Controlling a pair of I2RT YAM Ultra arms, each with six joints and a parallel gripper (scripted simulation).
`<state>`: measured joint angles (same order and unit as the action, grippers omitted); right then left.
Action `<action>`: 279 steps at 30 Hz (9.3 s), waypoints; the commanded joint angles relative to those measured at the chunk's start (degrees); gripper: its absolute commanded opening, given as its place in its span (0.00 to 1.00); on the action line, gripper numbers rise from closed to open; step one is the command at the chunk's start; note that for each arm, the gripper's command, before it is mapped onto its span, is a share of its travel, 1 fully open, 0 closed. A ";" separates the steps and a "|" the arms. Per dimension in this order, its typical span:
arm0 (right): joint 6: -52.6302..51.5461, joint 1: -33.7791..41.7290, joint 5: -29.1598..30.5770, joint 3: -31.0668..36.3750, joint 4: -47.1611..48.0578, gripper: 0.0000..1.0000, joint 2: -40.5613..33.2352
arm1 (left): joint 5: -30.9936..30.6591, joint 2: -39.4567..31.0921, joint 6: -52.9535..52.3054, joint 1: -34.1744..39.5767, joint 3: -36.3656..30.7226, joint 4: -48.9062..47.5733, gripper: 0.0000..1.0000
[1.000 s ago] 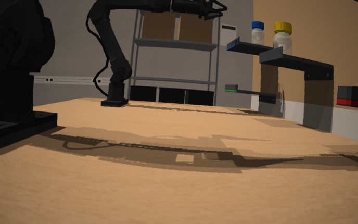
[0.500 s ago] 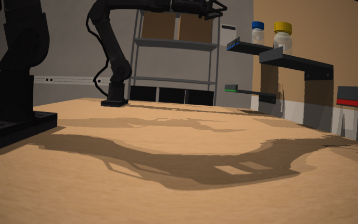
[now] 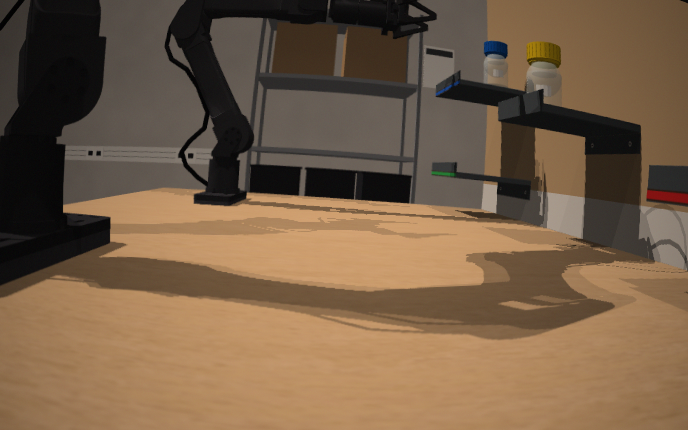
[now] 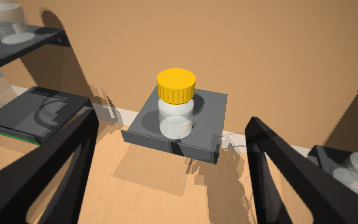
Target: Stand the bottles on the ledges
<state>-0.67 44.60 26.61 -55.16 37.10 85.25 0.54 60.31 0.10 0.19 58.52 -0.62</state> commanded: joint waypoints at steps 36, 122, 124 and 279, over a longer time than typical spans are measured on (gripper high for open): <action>0.72 -4.77 -3.78 -10.87 1.55 0.81 16.15 | -38.51 11.42 -34.82 -10.63 20.13 41.70 0.87; 0.67 -8.46 -6.67 -30.60 -4.16 0.60 32.00 | -70.03 29.79 -69.37 -21.88 48.07 84.80 0.87; 0.67 -8.39 -6.61 -30.33 -4.07 0.55 31.82 | -70.03 29.79 -69.37 -21.88 48.07 84.80 0.87; 5.29 -73.95 -71.34 -33.25 -37.77 0.50 4.82 | -70.03 29.79 -69.37 -21.88 48.07 84.80 0.87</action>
<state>4.62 -28.84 -43.16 -85.62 -2.44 90.15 -68.05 89.95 -68.95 -21.58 104.95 83.31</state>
